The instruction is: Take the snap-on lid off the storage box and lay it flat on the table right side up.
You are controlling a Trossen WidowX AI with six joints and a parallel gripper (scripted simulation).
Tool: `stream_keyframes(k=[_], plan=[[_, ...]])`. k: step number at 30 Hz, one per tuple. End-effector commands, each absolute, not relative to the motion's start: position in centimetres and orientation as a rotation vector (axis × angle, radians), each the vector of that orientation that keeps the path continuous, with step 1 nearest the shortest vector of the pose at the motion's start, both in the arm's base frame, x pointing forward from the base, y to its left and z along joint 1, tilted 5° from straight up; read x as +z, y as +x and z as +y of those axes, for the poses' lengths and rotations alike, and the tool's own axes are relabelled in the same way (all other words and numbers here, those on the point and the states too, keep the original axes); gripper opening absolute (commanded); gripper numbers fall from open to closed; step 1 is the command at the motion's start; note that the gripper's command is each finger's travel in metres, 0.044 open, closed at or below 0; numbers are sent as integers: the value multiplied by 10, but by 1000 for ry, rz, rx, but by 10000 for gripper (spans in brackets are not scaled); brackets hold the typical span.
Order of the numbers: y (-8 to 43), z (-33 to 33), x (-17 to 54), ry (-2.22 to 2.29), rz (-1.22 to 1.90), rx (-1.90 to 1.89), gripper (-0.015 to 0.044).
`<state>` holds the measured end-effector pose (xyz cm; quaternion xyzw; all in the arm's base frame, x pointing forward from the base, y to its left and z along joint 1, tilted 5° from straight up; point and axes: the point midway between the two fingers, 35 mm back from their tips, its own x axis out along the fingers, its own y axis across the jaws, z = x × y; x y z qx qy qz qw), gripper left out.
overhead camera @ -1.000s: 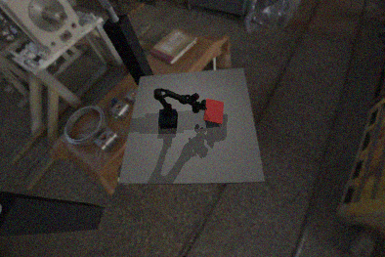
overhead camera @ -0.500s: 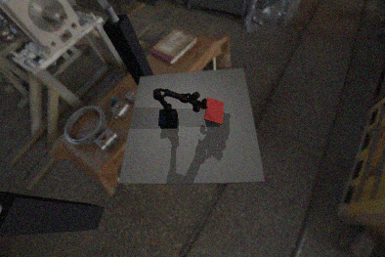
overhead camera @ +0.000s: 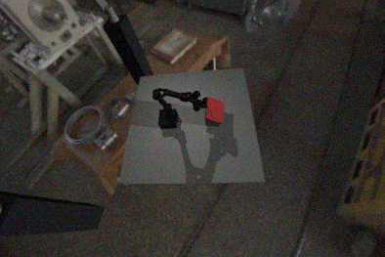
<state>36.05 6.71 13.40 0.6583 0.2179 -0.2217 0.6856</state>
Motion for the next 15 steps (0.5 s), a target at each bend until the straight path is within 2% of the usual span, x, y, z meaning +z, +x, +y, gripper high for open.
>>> stream_keyframes(k=[1,15], plan=[[364,69,151,1484,468,-468,0],[362,69,169,1484,468,-467,0]])
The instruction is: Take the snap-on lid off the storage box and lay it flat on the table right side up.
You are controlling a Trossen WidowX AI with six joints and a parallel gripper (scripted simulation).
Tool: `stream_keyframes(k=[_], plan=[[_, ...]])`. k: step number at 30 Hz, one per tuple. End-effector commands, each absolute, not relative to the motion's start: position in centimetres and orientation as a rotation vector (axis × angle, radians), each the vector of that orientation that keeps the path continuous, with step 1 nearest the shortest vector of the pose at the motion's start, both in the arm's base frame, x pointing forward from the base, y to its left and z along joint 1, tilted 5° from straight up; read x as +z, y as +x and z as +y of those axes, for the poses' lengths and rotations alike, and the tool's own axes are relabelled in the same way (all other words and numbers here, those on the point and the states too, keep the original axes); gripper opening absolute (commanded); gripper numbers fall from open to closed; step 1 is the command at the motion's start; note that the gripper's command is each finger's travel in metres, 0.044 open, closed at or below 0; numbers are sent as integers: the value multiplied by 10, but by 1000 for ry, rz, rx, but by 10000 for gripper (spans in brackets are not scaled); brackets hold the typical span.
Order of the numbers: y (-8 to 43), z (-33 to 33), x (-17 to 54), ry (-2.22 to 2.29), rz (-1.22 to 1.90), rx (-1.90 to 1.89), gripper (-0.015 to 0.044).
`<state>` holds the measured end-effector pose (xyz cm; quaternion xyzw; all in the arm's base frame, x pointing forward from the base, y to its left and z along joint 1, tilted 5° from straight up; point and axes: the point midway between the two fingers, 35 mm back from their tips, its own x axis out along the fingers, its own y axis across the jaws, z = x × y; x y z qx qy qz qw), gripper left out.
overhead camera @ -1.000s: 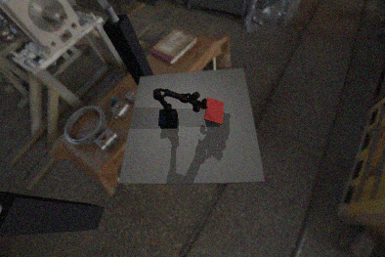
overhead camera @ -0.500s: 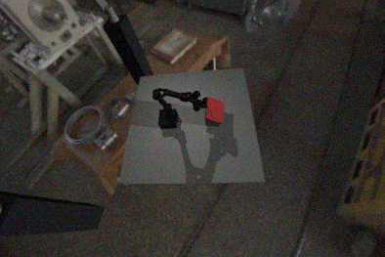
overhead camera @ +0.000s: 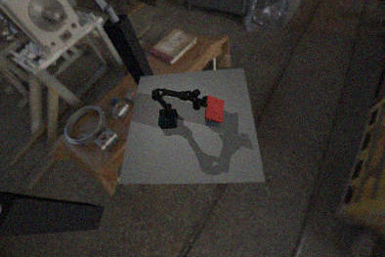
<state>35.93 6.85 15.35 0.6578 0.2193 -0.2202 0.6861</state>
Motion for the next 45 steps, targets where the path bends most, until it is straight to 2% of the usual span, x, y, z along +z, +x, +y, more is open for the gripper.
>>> stream_keyframes(k=[1,45], plan=[[362,69,170,1484,468,-467,0],[359,70,194,1484,468,-467,0]])
